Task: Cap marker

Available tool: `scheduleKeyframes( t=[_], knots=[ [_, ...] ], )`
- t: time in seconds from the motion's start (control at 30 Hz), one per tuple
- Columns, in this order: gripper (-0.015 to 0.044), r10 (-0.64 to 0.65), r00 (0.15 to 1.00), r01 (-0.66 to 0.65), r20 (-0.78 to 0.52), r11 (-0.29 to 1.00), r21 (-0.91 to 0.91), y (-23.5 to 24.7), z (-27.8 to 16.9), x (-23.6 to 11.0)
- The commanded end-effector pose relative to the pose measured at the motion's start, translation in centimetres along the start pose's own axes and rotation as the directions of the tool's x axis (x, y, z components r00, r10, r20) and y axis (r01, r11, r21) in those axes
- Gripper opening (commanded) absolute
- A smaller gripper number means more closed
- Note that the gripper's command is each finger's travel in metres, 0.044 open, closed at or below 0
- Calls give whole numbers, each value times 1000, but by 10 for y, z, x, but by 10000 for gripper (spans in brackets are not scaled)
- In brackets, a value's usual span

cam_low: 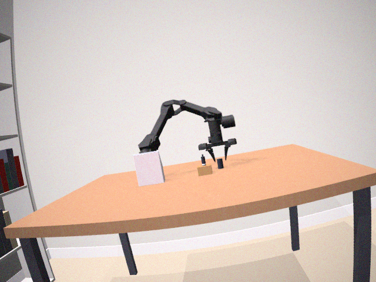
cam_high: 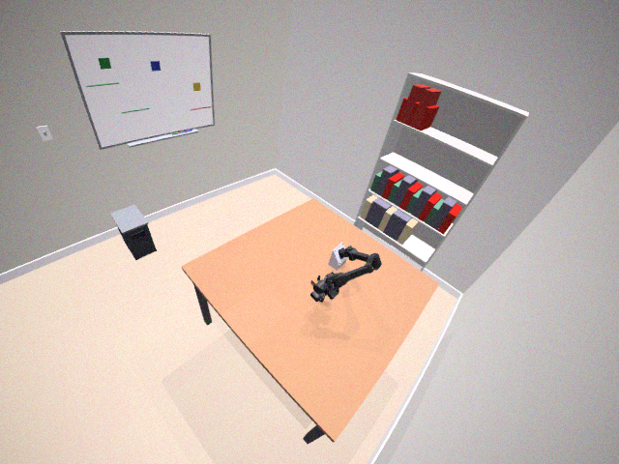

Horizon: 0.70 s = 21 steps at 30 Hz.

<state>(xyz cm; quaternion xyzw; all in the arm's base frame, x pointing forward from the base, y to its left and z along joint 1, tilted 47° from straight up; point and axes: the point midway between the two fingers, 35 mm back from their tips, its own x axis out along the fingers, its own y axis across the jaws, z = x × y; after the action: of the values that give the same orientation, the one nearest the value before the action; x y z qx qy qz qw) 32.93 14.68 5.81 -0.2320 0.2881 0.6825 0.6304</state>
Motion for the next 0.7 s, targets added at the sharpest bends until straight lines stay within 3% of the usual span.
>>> scheduleKeyframes(
  t=[0.0,0.37,0.5,0.67],
  knots=[
    [247,5,1000,-5,3,1000,10,2,-1,8],
    [247,6,1000,-6,6,1000,10,4,0,23],
    [142,6,1000,-6,5,1000,10,3,0,23],
    [109,6,1000,-6,5,1000,10,3,0,23]
  ],
)
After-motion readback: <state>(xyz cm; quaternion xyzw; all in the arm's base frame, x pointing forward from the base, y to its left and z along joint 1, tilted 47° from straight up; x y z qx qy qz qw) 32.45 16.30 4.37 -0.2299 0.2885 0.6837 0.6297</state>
